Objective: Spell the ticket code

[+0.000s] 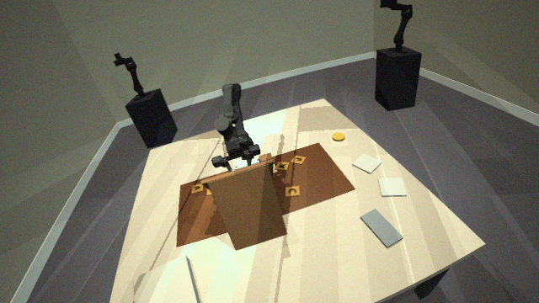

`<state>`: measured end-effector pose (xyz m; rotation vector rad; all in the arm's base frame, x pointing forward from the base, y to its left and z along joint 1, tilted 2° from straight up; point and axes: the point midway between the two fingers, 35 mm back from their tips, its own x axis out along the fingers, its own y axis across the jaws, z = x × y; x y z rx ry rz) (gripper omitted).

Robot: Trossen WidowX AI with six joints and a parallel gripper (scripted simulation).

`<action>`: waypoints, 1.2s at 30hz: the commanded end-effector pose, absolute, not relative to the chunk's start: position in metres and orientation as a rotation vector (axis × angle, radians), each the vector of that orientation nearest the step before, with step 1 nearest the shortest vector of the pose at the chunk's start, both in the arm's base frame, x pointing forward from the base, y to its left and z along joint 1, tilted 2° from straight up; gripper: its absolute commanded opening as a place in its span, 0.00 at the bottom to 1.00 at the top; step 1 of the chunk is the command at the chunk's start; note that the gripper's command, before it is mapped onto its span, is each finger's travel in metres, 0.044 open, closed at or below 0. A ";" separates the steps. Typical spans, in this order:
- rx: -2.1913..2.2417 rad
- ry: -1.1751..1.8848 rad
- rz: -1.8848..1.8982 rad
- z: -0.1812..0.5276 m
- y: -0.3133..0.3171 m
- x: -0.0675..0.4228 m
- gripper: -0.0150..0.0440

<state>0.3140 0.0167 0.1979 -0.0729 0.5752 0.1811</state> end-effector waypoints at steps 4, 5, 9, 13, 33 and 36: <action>-0.071 0.570 0.176 0.199 0.020 0.313 0.25; -0.071 0.570 0.176 0.199 0.020 0.313 0.25; -0.070 0.570 0.176 0.199 0.022 0.313 0.25; -0.070 0.570 0.176 0.199 0.024 0.312 0.25; -0.069 0.570 0.176 0.199 0.033 0.311 0.25; -0.069 0.570 0.176 0.199 0.034 0.311 0.25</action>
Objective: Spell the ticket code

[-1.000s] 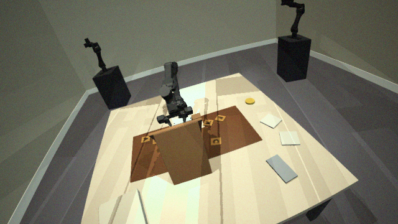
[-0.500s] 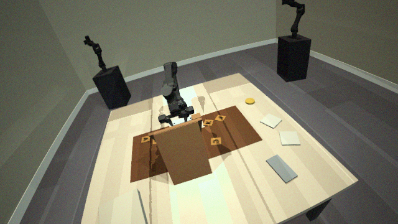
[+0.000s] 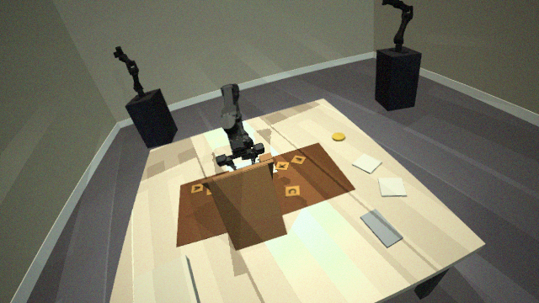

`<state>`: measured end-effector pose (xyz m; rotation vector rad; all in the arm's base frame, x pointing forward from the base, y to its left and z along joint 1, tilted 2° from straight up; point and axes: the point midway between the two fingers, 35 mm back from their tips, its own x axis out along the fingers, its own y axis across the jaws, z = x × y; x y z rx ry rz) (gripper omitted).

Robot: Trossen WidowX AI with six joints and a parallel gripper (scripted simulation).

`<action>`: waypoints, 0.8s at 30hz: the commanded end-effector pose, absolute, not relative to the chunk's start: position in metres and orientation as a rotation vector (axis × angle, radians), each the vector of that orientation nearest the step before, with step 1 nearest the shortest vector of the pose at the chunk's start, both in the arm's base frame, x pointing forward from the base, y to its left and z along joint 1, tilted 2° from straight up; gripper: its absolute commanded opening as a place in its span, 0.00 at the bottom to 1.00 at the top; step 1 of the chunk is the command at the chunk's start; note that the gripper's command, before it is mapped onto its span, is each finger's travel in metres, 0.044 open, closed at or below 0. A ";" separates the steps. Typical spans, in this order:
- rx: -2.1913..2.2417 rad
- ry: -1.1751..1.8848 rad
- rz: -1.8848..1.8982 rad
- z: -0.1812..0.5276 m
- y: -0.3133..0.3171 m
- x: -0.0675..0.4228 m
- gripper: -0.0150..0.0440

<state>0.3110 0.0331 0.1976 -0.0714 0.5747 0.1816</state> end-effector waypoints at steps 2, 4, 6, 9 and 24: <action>-0.069 0.570 0.177 0.199 0.035 0.310 0.25; -0.069 0.570 0.177 0.199 0.036 0.310 0.25; -0.068 0.570 0.177 0.199 0.037 0.310 0.25; -0.068 0.570 0.177 0.199 0.038 0.310 0.25; -0.068 0.570 0.177 0.202 0.036 0.304 0.75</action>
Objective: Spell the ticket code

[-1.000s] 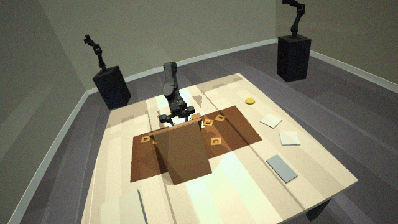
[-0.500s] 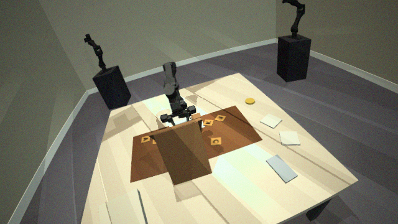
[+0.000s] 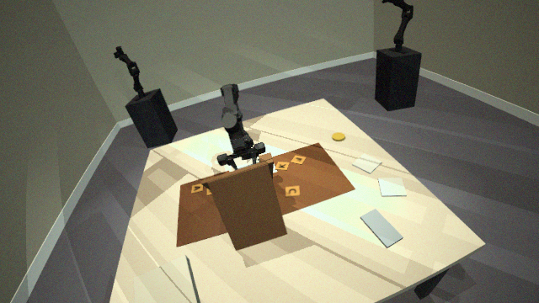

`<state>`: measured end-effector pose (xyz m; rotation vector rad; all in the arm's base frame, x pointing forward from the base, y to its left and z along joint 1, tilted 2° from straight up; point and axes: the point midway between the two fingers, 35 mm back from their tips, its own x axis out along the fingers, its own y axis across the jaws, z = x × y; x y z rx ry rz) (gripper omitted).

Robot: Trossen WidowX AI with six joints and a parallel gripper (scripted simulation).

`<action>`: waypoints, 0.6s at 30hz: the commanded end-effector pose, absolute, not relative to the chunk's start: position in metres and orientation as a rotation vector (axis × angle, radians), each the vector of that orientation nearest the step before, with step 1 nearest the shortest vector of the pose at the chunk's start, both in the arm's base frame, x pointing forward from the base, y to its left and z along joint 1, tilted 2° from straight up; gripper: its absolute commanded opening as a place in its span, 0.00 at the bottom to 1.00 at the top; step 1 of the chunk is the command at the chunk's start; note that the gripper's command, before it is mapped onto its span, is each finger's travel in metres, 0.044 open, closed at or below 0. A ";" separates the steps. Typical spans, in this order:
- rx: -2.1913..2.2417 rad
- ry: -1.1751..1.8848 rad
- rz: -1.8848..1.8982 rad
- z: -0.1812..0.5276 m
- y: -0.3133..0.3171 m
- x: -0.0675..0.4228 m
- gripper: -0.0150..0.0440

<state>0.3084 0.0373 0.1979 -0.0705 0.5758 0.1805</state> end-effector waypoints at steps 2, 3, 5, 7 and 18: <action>-0.068 0.570 0.177 0.202 0.036 0.303 0.75; -0.068 0.570 0.177 0.203 0.036 0.303 0.75; -0.068 0.571 0.177 0.204 0.036 0.301 0.75; -0.068 0.571 0.177 0.205 0.036 0.300 0.75; -0.068 0.571 0.177 0.207 0.035 0.297 0.75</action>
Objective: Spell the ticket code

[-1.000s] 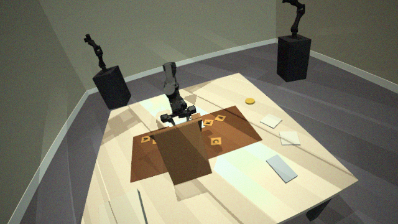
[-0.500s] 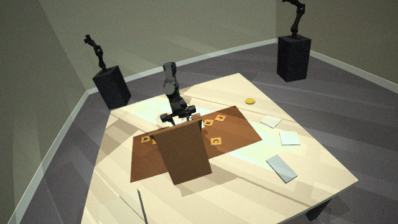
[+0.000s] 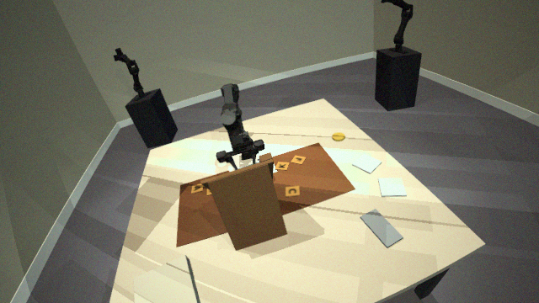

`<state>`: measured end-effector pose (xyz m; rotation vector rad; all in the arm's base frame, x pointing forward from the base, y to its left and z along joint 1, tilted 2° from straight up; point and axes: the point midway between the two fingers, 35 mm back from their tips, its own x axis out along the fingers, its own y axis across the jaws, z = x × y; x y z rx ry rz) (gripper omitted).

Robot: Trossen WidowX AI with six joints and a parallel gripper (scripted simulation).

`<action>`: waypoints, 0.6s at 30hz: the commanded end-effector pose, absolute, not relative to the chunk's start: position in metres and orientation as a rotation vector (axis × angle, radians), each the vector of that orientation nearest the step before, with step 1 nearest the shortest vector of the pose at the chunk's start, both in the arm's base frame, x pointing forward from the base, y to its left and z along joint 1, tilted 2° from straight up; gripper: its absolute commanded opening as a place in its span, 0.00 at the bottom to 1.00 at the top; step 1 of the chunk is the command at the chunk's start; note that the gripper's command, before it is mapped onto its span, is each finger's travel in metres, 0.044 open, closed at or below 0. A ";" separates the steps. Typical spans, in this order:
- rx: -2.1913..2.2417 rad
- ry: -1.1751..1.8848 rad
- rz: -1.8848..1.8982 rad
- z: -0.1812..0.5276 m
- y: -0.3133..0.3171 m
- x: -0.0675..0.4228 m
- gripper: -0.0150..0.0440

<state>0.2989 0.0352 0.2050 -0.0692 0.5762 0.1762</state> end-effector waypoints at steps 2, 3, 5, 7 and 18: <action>-0.069 0.571 0.177 0.207 0.035 0.296 0.75; -0.069 0.571 0.177 0.207 0.034 0.296 0.75; -0.069 0.571 0.177 0.207 0.034 0.295 0.75; -0.069 0.571 0.177 0.207 0.034 0.295 0.75; -0.069 0.571 0.176 0.209 0.032 0.291 0.75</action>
